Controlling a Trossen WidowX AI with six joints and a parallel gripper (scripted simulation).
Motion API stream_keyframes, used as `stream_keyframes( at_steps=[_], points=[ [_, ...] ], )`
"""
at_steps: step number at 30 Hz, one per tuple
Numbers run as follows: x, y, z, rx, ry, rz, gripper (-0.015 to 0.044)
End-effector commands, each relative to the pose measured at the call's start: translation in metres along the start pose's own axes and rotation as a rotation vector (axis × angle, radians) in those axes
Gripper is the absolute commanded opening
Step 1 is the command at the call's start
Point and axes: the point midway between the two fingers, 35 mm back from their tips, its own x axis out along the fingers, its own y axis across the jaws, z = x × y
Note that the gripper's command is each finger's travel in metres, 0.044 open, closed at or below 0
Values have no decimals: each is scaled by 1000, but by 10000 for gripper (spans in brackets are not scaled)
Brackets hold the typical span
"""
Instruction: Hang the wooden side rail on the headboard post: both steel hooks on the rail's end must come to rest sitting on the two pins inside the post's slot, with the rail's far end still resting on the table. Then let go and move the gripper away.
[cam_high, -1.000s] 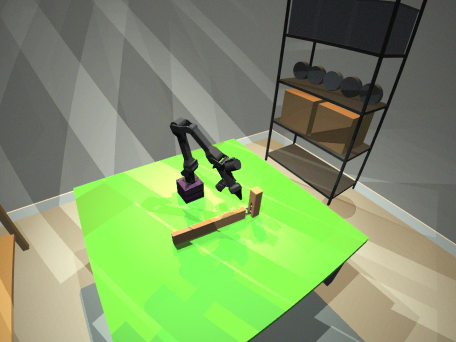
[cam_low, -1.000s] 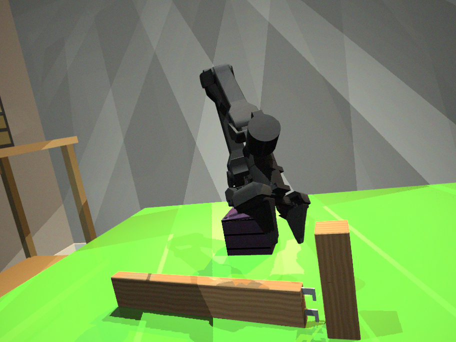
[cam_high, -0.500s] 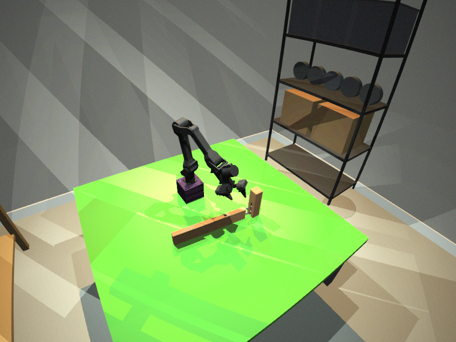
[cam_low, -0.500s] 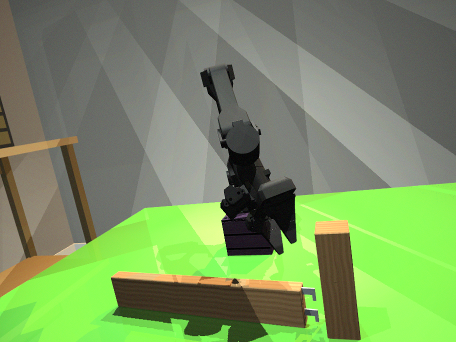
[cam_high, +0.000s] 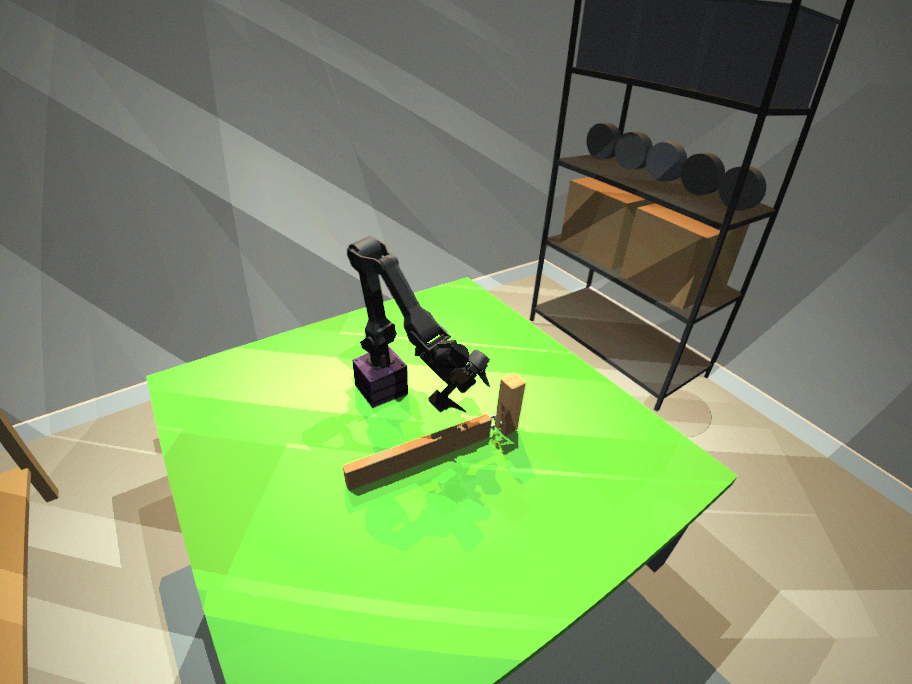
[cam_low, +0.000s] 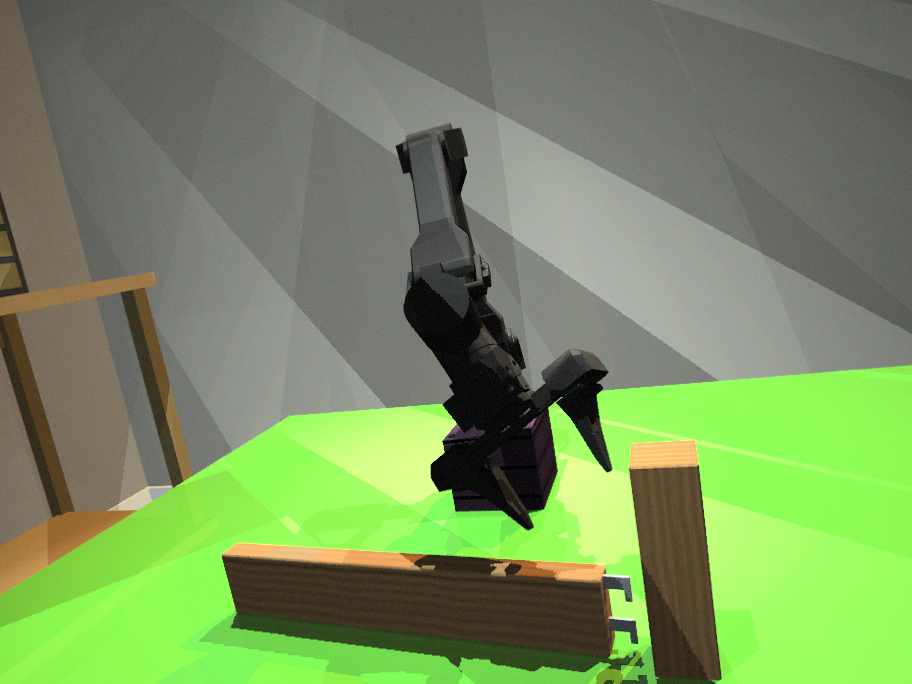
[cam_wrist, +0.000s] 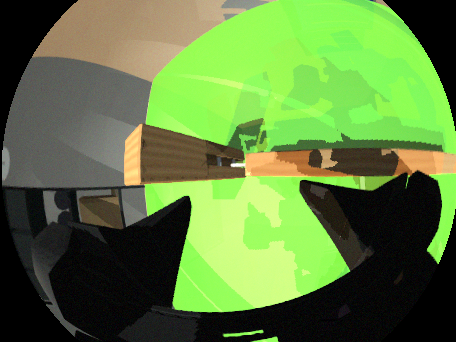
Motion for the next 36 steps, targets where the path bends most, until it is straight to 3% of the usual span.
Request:
stream_keyframes(
  at_steps=[1, 11, 36],
  points=[
    [-4, -3, 7, -512, -18, 104, 440],
    [-12, -9, 15, -1196, -138, 209, 440],
    [-12, -9, 16, -1208, -141, 210, 440]
  ],
)
